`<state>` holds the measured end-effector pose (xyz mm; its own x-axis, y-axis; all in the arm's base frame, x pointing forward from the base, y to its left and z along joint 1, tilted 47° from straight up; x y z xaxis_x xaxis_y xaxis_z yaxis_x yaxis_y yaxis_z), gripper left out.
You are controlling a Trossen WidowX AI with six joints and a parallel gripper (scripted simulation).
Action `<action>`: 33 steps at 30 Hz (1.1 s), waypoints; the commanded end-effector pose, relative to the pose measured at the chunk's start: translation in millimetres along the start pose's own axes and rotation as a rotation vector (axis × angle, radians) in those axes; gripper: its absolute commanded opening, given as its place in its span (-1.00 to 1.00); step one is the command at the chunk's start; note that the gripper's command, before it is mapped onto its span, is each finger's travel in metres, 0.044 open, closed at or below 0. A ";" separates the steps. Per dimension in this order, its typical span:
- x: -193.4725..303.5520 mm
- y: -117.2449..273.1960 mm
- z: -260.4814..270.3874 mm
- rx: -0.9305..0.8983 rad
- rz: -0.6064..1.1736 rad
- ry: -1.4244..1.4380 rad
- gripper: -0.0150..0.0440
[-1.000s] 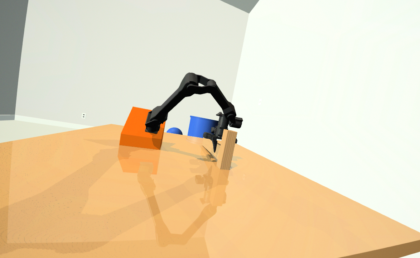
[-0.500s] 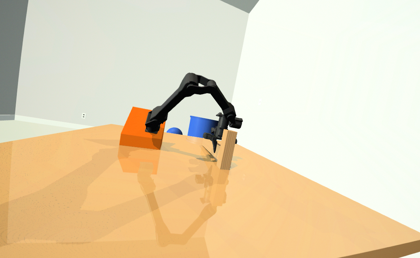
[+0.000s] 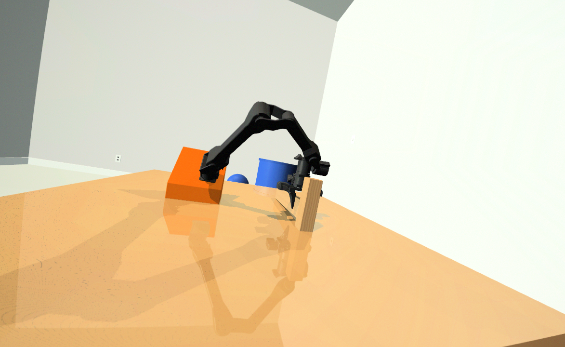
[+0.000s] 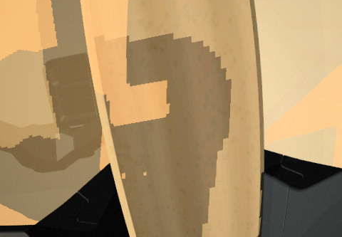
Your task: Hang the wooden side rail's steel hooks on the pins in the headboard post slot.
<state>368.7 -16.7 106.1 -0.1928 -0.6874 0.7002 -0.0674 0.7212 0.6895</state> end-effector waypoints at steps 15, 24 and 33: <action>-0.6 22.4 -0.3 0.002 0.000 -0.001 0.93; -8.0 39.9 2.0 0.004 0.001 -0.002 1.00; -27.6 40.1 6.2 0.008 0.001 0.005 1.00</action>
<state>365.2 32.4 112.9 -0.1871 -0.6870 0.7022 -0.0756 0.7228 0.6870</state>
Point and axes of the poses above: the point midway between the two fingers, 35 mm back from their tips, its own y axis back along the fingers, its own z axis across the jaws, x = y × z, the point moved 7 cm from there along y, back along the fingers, and after that the axes turned 12 degrees about -y, right-handed, at the moved point
